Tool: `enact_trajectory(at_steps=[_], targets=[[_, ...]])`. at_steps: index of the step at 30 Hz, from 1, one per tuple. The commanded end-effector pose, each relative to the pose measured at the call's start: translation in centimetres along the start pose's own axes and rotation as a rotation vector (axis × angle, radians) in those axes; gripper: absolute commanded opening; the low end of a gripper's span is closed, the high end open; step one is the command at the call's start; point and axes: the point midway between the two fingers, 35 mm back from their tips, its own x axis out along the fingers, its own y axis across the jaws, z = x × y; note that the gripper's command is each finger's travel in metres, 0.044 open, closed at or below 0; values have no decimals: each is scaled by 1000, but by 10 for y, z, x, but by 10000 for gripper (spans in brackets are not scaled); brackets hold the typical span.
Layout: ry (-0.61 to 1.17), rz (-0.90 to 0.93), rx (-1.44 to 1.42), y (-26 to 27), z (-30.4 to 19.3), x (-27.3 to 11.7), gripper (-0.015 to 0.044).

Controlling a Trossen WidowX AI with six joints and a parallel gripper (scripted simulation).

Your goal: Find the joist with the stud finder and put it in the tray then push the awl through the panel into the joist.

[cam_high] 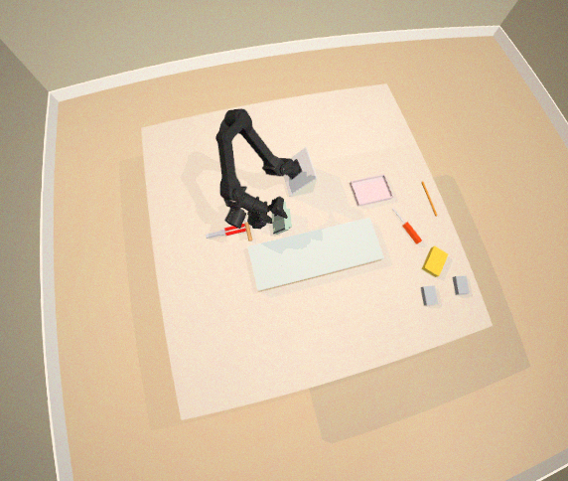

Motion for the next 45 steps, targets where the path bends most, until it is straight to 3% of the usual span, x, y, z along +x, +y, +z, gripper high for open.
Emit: enact_trajectory(at_steps=[1,12,34,44,45], targets=[[-1,2,-1,1,0,0,157],[-1,2,-1,1,0,-1,440],[1,-3,0,2,3,-35,440],[4,-2,6,40,24,-123,440],[7,2,1,28,22,-94,440]])
